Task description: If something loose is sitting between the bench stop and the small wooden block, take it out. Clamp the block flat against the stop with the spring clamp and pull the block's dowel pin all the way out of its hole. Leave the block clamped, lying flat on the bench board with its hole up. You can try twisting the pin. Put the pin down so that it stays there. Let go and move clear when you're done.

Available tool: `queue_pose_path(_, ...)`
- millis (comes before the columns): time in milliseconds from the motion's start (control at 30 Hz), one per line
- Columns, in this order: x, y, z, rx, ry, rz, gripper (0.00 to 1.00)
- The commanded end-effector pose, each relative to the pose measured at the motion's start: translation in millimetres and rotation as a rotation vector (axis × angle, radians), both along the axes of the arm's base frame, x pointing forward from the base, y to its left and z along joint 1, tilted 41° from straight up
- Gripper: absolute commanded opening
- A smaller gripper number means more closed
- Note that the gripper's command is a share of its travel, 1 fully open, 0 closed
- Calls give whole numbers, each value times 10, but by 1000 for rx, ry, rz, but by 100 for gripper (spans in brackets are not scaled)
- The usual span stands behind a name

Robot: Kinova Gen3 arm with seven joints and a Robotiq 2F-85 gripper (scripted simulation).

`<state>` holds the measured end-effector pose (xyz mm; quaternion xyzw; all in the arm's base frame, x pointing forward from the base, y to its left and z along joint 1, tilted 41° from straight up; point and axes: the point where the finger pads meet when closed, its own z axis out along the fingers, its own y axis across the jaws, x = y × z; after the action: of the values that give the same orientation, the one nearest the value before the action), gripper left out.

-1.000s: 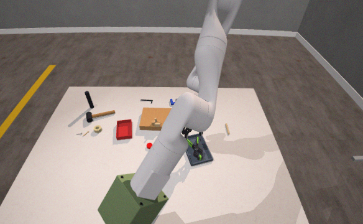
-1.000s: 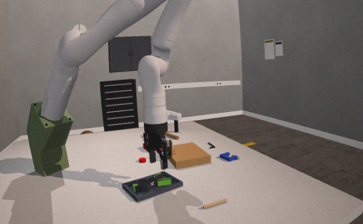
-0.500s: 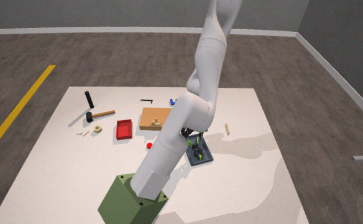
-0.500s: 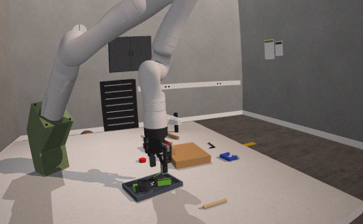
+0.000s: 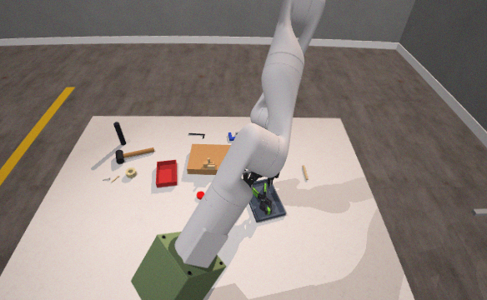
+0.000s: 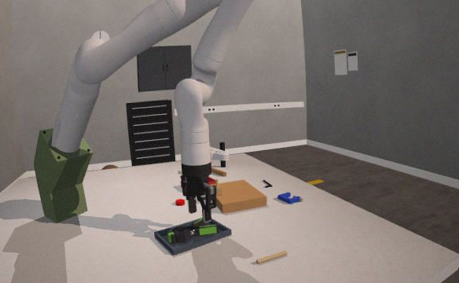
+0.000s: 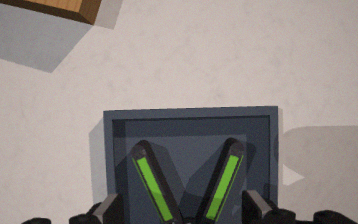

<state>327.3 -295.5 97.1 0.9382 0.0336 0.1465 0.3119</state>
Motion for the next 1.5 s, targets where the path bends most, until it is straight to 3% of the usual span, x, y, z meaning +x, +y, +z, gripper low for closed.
queue_pose_path(0,33,-15,10,-4,-9,1,77)
queue_pose_path(1467,94,-38,47,-6,-12,2,77)
